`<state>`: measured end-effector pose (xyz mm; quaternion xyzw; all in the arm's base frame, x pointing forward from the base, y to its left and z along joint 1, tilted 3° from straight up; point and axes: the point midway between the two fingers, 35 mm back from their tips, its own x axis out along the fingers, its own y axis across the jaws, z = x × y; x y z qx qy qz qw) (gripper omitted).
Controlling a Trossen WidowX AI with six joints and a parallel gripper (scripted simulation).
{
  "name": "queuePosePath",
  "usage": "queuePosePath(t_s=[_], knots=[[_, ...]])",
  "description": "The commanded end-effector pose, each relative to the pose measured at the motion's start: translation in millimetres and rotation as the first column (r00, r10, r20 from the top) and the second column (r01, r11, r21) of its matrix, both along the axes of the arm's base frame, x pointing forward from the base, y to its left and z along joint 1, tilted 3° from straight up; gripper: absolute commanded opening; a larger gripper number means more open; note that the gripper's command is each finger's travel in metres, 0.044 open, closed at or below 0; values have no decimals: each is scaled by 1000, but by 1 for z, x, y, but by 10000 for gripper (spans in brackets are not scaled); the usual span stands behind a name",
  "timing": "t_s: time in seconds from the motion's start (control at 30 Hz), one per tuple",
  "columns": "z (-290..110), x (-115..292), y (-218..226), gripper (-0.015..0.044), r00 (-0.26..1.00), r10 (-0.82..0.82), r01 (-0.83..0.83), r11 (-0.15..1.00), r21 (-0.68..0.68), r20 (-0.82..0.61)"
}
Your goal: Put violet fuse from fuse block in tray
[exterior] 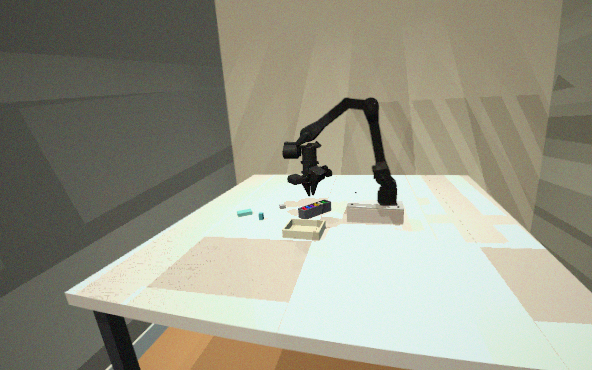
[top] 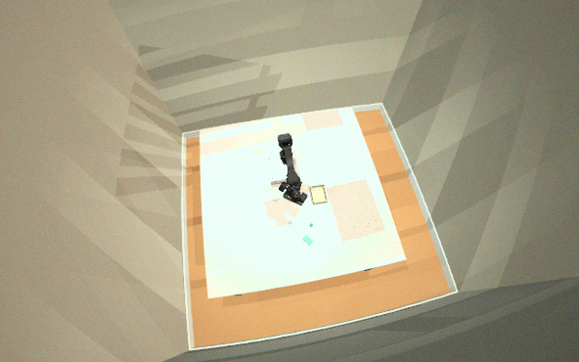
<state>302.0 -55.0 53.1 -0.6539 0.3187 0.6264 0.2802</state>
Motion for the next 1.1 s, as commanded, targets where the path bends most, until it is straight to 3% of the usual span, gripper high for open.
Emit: queuePosePath(t_s=[0.0, 1.07], knots=[[-2, -6, 16, 74, 998, 65, -64, 998, 25, -19], [-27, -6, 16, 74, 998, 65, -64, 998, 25, -19]])
